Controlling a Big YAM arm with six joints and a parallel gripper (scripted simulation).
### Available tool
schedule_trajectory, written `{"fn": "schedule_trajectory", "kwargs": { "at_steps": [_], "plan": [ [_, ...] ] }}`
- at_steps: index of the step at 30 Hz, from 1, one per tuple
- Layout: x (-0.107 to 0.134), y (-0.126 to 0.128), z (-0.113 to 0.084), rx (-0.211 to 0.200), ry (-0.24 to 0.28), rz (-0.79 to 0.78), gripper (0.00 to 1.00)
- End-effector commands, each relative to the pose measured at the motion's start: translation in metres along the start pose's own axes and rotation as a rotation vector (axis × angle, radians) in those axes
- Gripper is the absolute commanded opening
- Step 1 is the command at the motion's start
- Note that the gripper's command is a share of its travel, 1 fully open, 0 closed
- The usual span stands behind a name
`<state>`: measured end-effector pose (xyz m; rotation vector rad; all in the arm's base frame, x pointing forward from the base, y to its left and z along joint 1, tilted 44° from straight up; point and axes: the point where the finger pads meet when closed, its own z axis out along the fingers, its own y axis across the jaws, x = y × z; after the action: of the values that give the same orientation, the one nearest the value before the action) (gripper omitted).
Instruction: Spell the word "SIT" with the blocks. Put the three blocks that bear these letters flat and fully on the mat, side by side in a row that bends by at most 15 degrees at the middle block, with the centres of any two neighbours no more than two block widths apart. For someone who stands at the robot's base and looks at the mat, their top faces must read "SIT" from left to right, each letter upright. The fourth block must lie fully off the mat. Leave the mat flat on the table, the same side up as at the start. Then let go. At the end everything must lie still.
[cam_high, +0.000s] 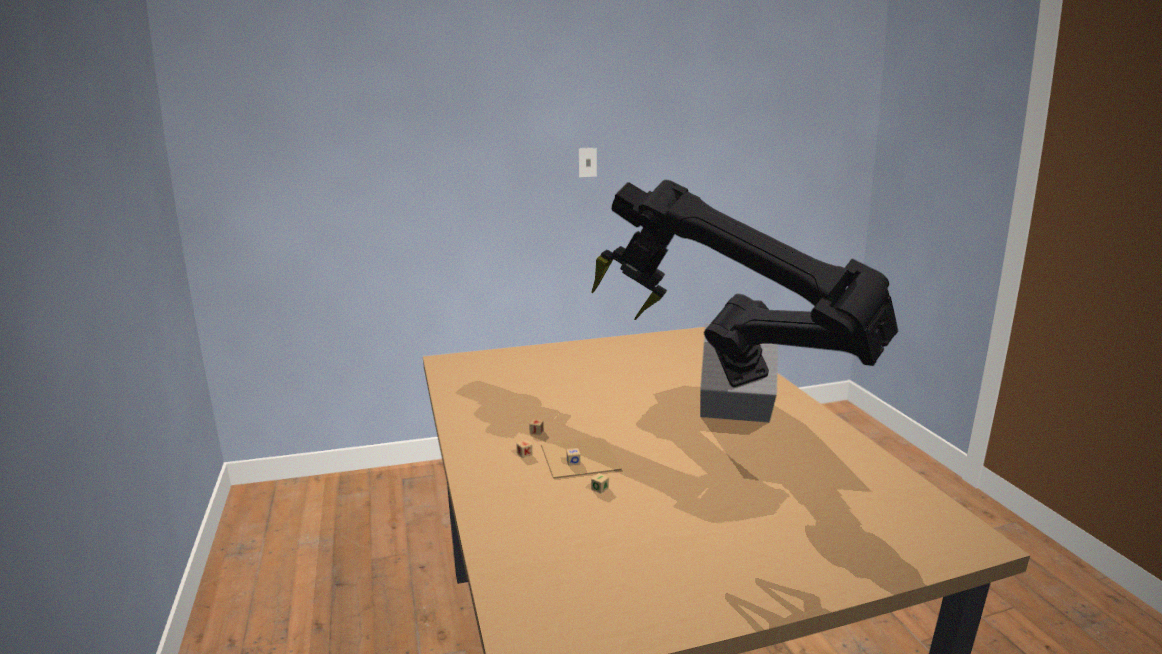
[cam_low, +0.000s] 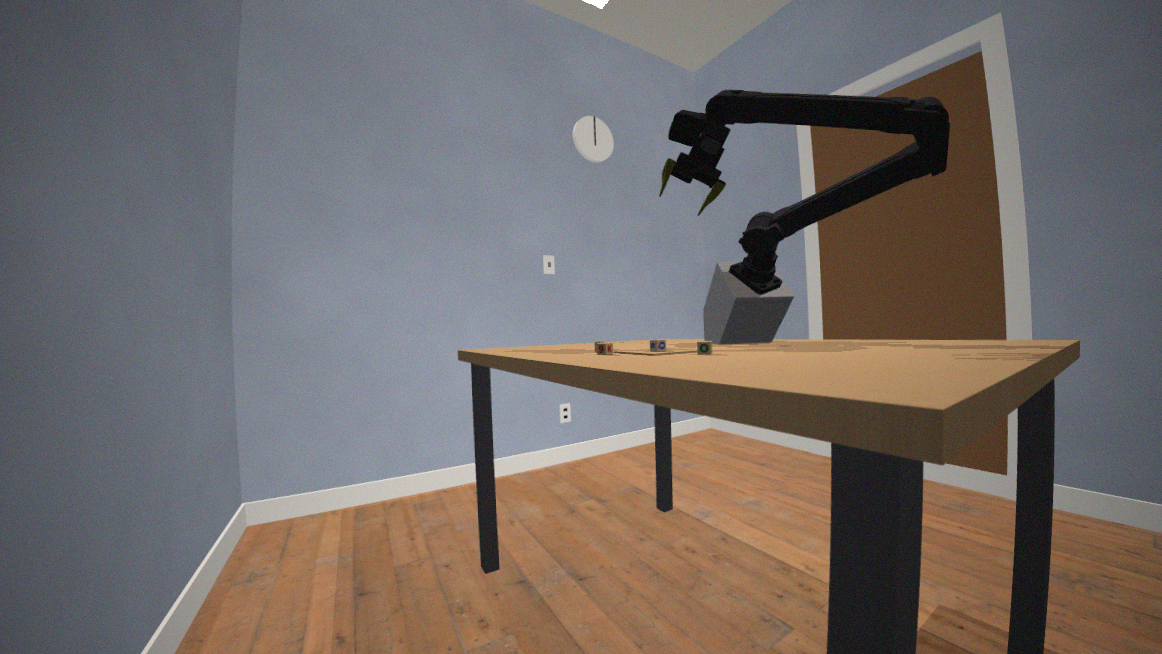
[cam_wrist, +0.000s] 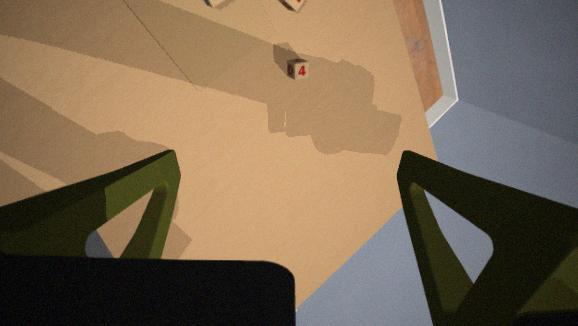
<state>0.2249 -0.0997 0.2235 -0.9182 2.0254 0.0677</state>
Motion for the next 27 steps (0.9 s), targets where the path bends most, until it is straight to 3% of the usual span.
{"fn": "schedule_trajectory", "kwargs": {
  "at_steps": [1, 5, 7, 8, 9, 10, 12, 13, 15, 16, 18, 19, 22, 23, 25, 26, 27],
  "plan": [
    [0.001, -0.016, 0.014, 0.016, -0.001, 0.062, 1.00],
    [-0.004, -0.020, 0.034, 0.021, -0.036, 0.076, 1.00],
    [-0.007, -0.020, 0.032, 0.028, -0.037, 0.066, 1.00],
    [-0.006, -0.021, 0.047, 0.012, -0.061, 0.094, 1.00],
    [-0.006, -0.021, 0.047, 0.014, -0.058, 0.093, 1.00],
    [-0.010, -0.021, 0.060, 0.005, -0.088, 0.109, 1.00],
    [-0.009, -0.021, 0.059, 0.007, -0.083, 0.109, 1.00],
    [-0.015, -0.021, 0.072, -0.003, -0.113, 0.123, 1.00],
    [-0.018, -0.021, 0.069, 0.009, -0.113, 0.108, 1.00],
    [-0.020, -0.018, 0.085, -0.015, -0.144, 0.138, 1.00],
    [-0.023, -0.019, 0.082, -0.003, -0.143, 0.124, 1.00],
    [-0.027, -0.015, 0.097, -0.030, -0.174, 0.155, 1.00],
    [-0.030, -0.016, 0.094, -0.017, -0.175, 0.139, 1.00],
    [-0.034, -0.011, 0.109, -0.046, -0.203, 0.171, 1.00],
    [-0.036, -0.011, 0.106, -0.039, -0.206, 0.161, 1.00],
    [-0.042, -0.004, 0.120, -0.072, -0.240, 0.189, 1.00],
    [-0.041, -0.005, 0.120, -0.069, -0.235, 0.189, 1.00]
  ]
}}
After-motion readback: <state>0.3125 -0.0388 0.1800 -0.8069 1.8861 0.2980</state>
